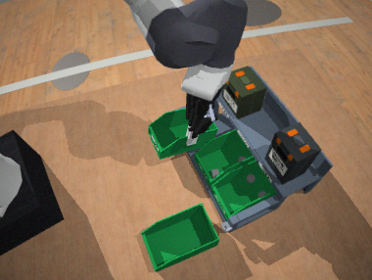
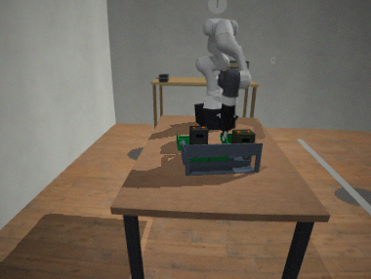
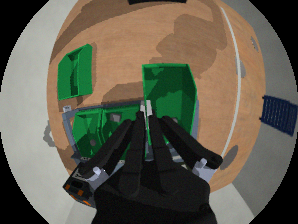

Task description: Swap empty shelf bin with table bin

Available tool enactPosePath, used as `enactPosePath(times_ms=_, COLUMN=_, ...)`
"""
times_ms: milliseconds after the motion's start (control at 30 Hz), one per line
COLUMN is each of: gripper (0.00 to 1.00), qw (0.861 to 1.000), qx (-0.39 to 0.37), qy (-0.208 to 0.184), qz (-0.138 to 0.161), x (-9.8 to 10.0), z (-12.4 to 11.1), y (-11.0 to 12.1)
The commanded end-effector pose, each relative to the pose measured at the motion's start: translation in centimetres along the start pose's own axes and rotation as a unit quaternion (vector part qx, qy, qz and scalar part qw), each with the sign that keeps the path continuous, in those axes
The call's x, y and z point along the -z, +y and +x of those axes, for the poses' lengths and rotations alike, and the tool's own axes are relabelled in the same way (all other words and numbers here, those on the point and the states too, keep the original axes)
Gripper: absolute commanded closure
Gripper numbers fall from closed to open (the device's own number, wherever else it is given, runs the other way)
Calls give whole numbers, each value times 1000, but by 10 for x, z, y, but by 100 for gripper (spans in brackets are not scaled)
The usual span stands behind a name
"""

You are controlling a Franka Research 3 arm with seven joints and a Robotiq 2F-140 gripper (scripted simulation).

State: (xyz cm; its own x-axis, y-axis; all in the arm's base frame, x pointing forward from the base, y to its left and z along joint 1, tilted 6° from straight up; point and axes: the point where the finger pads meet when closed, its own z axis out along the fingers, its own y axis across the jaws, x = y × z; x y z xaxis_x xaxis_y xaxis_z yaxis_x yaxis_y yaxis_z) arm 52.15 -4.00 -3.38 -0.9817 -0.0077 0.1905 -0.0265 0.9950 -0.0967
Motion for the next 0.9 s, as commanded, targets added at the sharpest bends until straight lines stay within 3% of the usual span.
enactPosePath(times_ms=0, gripper=100, qw=1000, qx=2, qy=0, qz=0, x=1, z=0, y=0)
enactPosePath(times_ms=867, gripper=100, qw=1000, qx=2, qy=0, qz=0, x=-12, z=-3, y=0)
